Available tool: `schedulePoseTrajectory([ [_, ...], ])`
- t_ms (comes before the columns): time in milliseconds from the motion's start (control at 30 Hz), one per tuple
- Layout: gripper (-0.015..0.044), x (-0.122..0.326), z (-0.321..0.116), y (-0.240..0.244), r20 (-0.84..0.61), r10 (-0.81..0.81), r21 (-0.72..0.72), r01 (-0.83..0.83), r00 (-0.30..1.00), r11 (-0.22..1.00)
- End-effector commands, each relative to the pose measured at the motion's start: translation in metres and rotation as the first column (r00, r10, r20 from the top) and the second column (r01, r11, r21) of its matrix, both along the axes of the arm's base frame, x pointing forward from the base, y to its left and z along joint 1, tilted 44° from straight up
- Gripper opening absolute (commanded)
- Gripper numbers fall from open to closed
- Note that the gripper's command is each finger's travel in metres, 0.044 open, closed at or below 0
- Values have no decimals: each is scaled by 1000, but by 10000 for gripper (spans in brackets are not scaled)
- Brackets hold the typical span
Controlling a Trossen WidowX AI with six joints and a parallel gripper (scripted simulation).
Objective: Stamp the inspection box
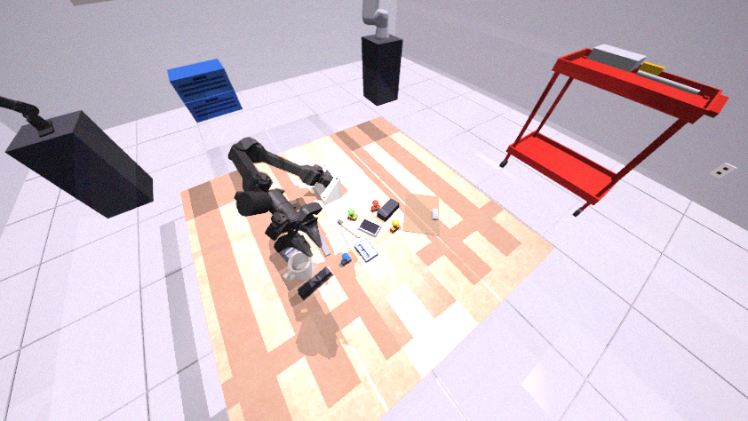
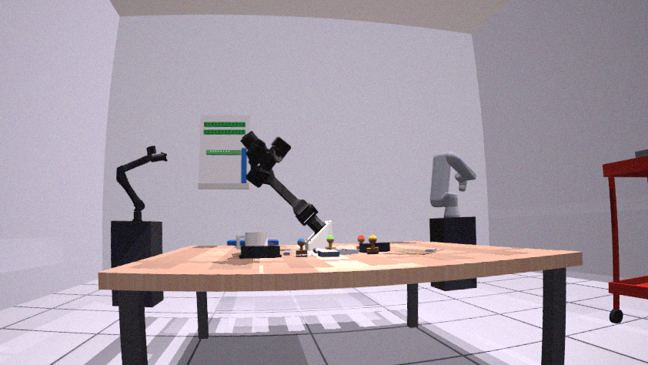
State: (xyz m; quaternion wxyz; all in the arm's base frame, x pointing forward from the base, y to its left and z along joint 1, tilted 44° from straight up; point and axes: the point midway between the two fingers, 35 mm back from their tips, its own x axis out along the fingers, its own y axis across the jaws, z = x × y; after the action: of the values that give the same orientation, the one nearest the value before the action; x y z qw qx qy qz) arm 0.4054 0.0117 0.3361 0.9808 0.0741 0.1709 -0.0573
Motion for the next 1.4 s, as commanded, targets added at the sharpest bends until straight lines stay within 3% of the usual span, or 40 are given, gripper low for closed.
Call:
schedulePoseTrajectory([
  [0, 229, 0, -55, 15, -167, -13, 8, 15, 986, 1000],
  [300, 229, -45, -192, 50, -583, -100, -108, 45, 806, 993],
  [567, 229, -133, -282, 51, -790, -323, -401, -41, 522, 915],
  [767, 229, -190, -304, 34, -761, -523, -619, -187, 384, 763],
  [1367, 229, -187, -320, 21, -762, -520, -617, -188, 385, 764],
])
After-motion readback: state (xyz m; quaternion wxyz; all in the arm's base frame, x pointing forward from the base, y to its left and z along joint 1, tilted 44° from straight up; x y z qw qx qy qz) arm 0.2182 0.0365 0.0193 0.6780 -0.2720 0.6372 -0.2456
